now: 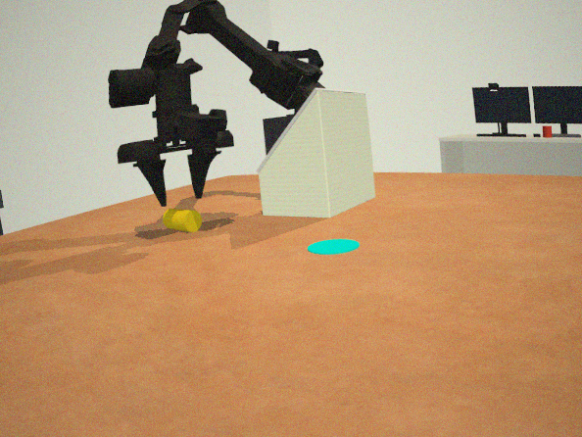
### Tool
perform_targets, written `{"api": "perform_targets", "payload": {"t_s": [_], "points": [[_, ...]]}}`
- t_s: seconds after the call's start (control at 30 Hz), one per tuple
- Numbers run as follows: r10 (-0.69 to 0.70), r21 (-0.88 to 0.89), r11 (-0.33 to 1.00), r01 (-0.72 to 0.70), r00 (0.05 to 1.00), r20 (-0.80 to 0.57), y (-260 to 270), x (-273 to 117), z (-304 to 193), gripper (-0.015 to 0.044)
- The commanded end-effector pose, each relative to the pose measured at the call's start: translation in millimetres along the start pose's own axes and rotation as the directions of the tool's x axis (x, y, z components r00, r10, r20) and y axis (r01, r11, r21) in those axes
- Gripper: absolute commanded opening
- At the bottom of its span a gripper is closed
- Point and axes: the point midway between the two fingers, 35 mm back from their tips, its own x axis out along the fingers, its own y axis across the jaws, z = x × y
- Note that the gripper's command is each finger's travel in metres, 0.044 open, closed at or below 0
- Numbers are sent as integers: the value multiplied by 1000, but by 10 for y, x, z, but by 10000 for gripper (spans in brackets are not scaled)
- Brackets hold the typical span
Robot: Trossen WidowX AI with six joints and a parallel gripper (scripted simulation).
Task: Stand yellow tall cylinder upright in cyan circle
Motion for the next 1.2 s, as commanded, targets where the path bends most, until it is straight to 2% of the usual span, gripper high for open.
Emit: {"api": "perform_targets", "payload": {"t_s": [0.0, 0.1, 0.37, 0.63, 1.17], "points": [[15, -17, 1000, -15, 1000, -8, 106, 313, -17, 309], [15, -17, 1000, -15, 1000, -8, 106, 313, -17, 309], [15, -17, 1000, -15, 1000, -8, 106, 313, -17, 105], [20, -13, 1000, -20, 1000, -6, 102, 274, -11, 105], [39, 5, 999, -40, 999, 1, 76, -73, 18, 105]]}}
